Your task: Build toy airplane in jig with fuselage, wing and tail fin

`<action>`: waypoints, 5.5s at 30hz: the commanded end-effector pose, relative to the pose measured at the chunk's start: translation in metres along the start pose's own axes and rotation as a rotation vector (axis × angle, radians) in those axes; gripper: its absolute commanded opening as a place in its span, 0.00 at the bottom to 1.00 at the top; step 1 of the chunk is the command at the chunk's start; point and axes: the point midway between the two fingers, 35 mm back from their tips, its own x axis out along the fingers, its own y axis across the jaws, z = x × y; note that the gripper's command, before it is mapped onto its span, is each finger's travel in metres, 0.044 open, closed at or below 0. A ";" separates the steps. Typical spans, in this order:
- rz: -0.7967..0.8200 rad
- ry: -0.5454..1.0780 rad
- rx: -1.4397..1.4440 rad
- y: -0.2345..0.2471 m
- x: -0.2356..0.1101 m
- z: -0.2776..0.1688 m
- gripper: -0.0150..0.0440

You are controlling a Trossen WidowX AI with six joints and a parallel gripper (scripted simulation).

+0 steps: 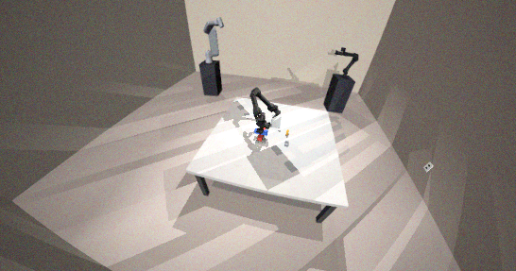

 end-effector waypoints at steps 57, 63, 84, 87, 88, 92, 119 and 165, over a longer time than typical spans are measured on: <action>0.001 -0.006 1.609 -0.004 -0.084 0.003 1.00; 0.007 -0.015 1.610 -0.005 -0.085 0.016 1.00; 0.014 -0.012 1.680 0.113 -0.086 0.262 1.00; 0.015 -0.012 1.680 0.112 -0.073 0.263 1.00; 0.014 -0.013 1.681 0.111 -0.057 0.263 1.00; 0.012 -0.012 1.681 0.113 -0.028 0.262 1.00; 0.012 -0.011 1.681 0.112 0.019 0.263 1.00; 0.026 -0.004 1.691 0.111 0.027 0.263 0.25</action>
